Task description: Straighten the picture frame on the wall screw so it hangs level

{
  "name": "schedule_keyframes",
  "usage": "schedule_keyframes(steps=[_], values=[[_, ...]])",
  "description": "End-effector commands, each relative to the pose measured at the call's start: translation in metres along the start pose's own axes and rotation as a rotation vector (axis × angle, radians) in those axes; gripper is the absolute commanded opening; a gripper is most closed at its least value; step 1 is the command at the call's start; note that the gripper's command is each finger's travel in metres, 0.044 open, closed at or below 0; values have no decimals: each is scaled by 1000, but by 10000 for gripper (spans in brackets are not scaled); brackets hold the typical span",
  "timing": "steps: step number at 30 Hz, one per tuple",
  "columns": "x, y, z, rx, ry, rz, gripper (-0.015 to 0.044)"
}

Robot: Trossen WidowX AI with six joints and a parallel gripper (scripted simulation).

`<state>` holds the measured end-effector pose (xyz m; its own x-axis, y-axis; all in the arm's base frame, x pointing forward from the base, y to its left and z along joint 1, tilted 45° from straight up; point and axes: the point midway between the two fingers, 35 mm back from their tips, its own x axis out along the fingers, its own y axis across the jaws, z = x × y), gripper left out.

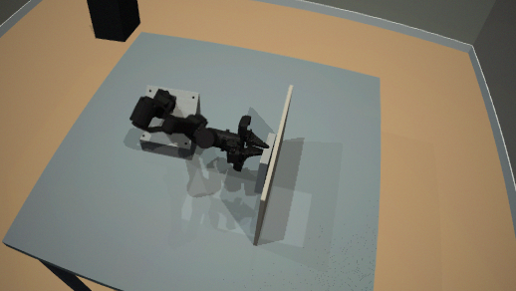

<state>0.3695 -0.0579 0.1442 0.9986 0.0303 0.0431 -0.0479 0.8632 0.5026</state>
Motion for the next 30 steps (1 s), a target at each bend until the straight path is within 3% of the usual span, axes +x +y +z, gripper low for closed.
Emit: schedule_keyframes(steps=[1, 30], values=[[0, 3, 1, -3, 0, 12, 0], [0, 3, 7, -4, 0, 12, 0]])
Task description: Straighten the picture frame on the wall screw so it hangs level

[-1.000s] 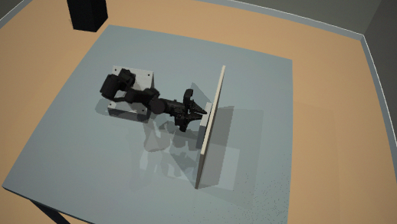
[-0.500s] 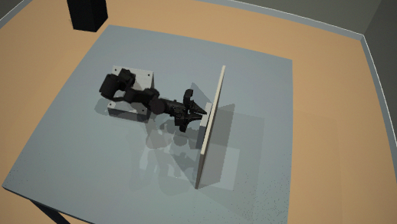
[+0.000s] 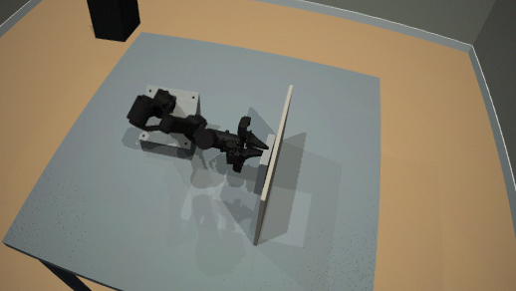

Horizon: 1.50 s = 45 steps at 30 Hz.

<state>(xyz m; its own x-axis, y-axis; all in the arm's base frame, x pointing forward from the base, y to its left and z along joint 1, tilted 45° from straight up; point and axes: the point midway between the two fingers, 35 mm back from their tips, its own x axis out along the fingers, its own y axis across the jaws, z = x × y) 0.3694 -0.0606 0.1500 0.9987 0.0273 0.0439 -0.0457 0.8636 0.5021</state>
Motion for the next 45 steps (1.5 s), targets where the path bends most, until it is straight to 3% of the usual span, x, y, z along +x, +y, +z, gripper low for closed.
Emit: schedule_keyframes(steps=[1, 45], values=[[0, 2, 1, -3, 2, 14, 0], [0, -6, 0, 3, 2, 7, 0]])
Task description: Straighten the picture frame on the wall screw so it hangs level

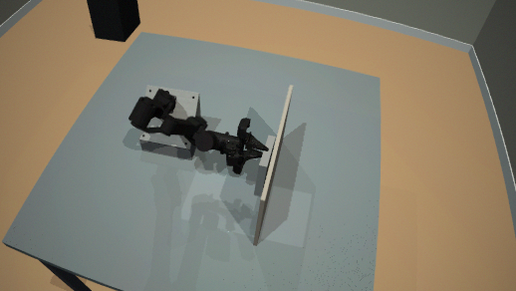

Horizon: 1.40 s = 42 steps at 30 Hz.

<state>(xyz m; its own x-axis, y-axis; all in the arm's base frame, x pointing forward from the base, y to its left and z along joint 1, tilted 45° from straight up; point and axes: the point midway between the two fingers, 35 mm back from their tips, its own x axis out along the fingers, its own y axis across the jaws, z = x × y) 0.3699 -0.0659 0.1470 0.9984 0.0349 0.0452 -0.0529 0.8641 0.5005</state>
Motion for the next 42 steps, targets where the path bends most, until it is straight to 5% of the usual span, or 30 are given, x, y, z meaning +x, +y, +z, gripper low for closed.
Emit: schedule_keyframes(steps=[1, 42], values=[[0, 0, 0, 5, 0, 0, 0], [0, -2, 1, 235, 1, 0, 0]])
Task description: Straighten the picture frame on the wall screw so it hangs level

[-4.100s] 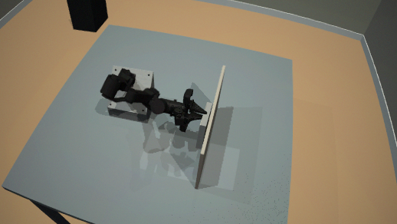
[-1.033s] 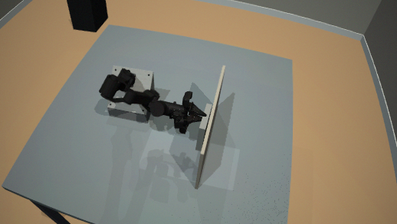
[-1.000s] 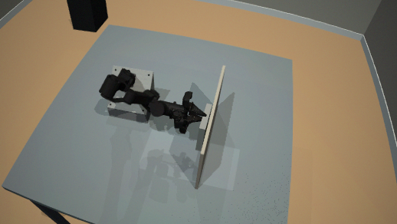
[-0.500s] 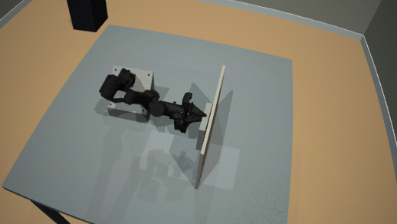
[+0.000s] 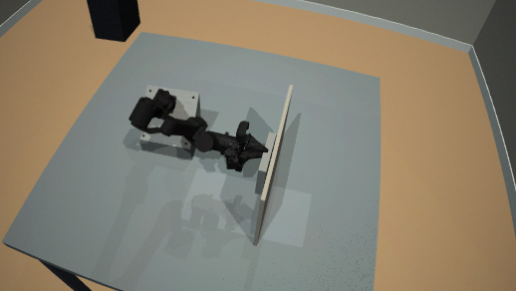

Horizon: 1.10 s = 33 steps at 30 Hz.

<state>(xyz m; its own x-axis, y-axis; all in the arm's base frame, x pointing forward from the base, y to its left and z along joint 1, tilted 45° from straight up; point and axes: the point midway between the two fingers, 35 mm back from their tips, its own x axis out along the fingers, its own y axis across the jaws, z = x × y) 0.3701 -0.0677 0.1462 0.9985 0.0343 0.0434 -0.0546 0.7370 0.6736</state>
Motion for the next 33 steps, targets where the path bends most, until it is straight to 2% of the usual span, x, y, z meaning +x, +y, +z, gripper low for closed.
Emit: schedule_keyframes(steps=[1, 8, 18, 22, 29, 33], values=[[0, 0, 0, 20, 0, 2, 0], [0, 0, 0, 56, 1, 2, 0], [0, 0, 0, 42, 0, 0, 260], [-2, -1, 1, 36, 1, 0, 260], [-91, -4, 2, -175, 14, 2, 260], [-100, -3, 0, -198, 15, 3, 260]])
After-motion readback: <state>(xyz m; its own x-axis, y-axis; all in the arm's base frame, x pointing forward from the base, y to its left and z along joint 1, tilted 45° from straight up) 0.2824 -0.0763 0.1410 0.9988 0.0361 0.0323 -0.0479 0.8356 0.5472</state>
